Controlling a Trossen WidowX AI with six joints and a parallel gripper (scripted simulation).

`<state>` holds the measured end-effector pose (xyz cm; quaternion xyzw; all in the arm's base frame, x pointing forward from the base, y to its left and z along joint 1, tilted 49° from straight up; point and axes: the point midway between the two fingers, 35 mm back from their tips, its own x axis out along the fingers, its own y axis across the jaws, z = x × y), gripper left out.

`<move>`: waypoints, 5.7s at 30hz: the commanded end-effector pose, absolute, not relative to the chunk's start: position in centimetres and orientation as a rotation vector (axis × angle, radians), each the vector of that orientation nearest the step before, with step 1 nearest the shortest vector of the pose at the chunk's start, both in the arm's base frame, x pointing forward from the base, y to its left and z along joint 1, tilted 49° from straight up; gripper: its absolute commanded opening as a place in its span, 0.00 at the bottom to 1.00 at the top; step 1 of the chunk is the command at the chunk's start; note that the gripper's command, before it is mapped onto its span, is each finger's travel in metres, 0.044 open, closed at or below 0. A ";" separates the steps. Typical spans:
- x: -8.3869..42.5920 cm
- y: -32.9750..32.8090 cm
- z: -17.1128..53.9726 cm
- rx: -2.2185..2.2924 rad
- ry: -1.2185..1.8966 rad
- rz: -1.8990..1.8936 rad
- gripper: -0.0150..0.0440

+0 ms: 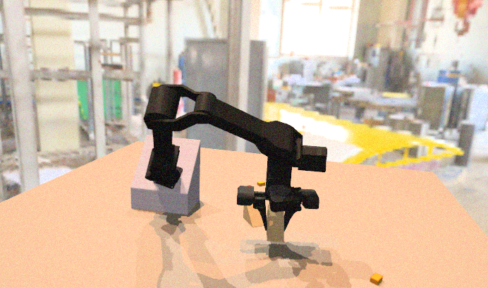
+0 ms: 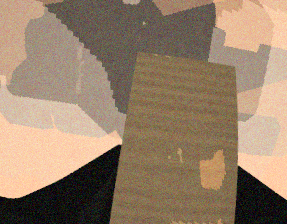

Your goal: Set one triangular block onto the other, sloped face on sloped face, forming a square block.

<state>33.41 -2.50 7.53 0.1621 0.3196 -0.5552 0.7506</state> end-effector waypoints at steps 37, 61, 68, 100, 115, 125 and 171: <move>33.5 -2.5 7.5 0.691 0.451 -1.348 0.25; 33.5 -2.5 7.5 0.691 0.451 -1.348 0.25; 33.5 -2.5 7.5 0.691 0.451 -1.348 0.25; 33.5 -2.5 7.5 0.691 0.451 -1.348 0.25; 33.5 -2.5 7.5 0.691 0.451 -1.348 0.25; 33.5 -2.5 7.5 0.691 0.451 -1.348 0.25; 33.5 -2.5 7.5 0.691 0.451 -1.348 0.25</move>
